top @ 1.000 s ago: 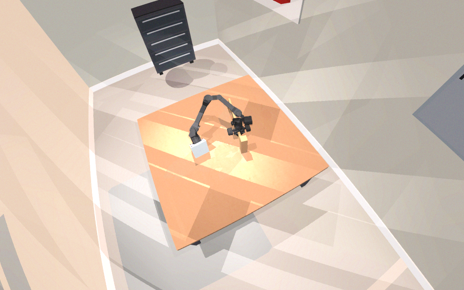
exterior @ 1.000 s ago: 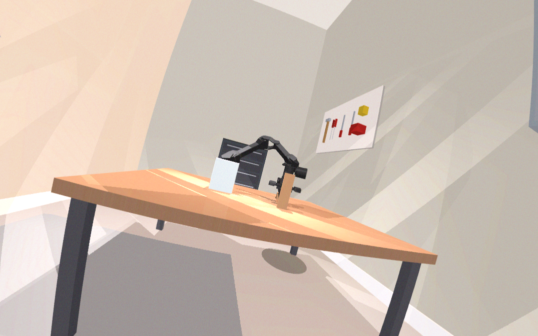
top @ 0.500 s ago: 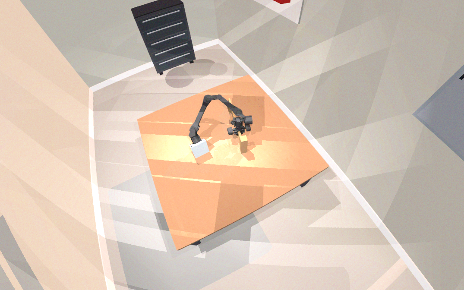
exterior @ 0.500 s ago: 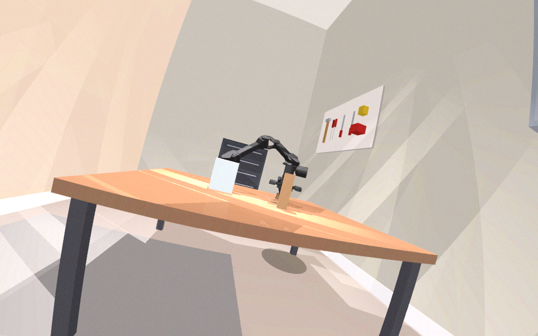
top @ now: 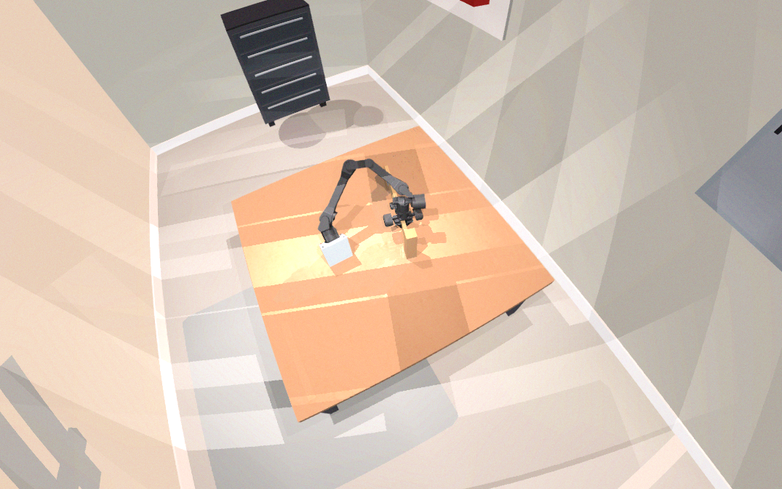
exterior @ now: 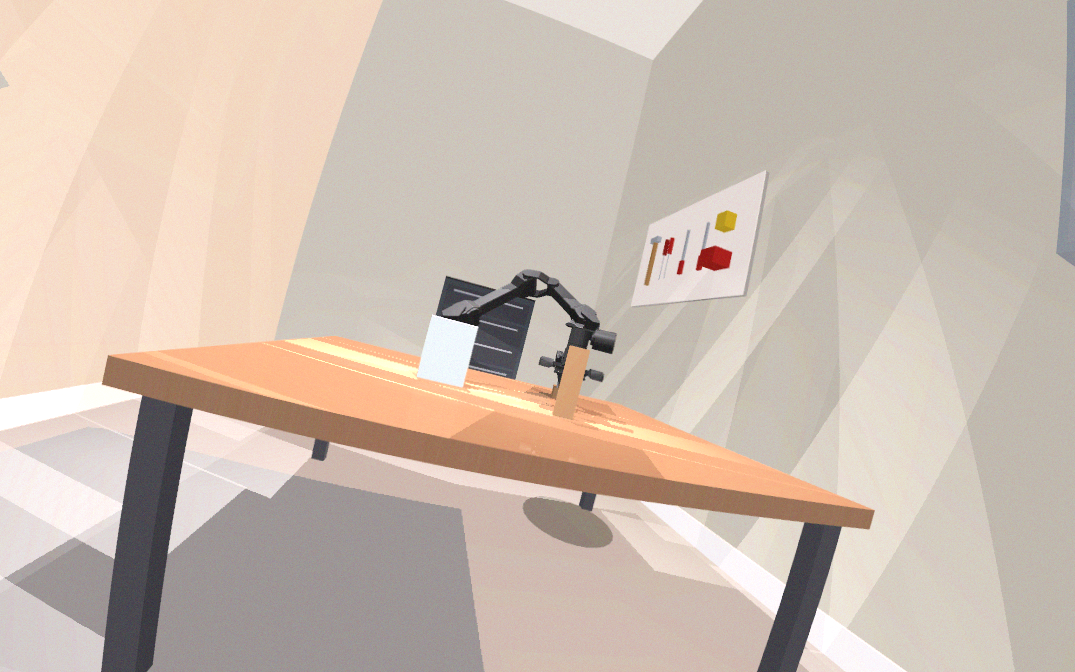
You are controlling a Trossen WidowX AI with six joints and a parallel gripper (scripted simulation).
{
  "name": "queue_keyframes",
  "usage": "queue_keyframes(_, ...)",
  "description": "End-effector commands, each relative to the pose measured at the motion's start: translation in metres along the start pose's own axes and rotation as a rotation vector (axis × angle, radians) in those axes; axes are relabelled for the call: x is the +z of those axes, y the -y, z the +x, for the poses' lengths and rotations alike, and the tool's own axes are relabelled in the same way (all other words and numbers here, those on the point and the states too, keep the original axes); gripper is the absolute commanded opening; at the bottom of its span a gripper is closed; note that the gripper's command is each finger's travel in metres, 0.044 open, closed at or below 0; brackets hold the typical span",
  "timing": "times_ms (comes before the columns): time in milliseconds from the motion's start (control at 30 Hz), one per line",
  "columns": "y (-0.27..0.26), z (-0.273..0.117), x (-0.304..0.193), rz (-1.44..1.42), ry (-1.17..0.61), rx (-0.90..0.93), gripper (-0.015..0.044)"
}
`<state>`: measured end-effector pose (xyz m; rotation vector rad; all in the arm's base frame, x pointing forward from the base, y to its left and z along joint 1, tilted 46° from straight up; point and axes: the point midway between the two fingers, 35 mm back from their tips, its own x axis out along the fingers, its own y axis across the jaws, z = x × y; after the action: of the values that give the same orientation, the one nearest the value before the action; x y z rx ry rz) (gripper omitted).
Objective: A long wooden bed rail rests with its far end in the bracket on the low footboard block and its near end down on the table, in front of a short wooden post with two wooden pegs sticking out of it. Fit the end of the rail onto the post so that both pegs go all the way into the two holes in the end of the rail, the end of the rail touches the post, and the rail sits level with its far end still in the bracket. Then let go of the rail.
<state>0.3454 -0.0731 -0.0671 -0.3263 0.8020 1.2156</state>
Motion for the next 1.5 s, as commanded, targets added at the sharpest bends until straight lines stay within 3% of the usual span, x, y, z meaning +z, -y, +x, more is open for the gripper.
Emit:
queue_keyframes(0,0.003,-0.007,0.001,-0.001,0.005,-0.016,0.0)
queue_keyframes(1467,0.003,-0.021,0.001,-0.001,0.005,-0.016,0.0)
